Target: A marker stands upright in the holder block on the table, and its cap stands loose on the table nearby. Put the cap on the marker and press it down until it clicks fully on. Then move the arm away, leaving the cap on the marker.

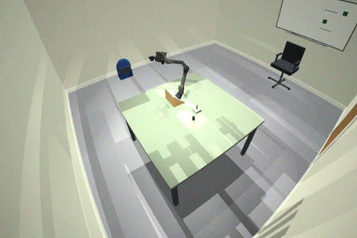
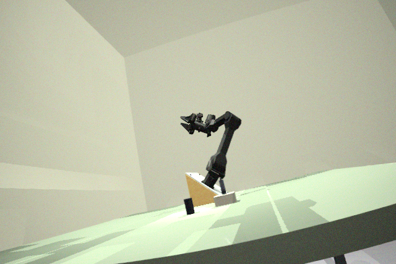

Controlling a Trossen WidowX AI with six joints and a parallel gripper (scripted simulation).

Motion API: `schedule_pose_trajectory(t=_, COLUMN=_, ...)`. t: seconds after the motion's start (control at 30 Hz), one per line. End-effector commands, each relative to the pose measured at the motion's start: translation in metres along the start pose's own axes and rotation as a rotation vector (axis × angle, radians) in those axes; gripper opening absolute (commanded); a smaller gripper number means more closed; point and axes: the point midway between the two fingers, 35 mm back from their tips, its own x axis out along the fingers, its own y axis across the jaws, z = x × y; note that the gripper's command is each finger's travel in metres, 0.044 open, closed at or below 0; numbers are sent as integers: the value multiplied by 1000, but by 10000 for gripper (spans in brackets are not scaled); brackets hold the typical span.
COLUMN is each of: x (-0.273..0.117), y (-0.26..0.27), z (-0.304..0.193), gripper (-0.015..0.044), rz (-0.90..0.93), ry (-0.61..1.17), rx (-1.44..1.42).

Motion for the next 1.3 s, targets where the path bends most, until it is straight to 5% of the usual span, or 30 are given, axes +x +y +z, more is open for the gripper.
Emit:
schedule_pose_trajectory(t=0.0, x=1, y=1, z=-1, gripper=374, rz=2, ry=2, rx=2)
schedule_pose_trajectory(t=0.17, x=40, y=31, z=-23, gripper=244, rz=70, ry=86, rx=79)
schedule_pose_trajectory(t=0.43, x=122, y=136, z=-95, gripper=244, rz=225, ry=362, rx=272)
schedule_pose_trajectory(t=0.7, x=159, y=256, z=-177, gripper=244, rz=315, ry=696, rx=422)
schedule_pose_trajectory(t=0.97, x=145, y=373, z=-267, gripper=244, rz=319, ry=1075, rx=500)
schedule_pose_trajectory(t=1.27, x=69, y=484, z=-362, gripper=244, rz=227, ry=1504, rx=439)
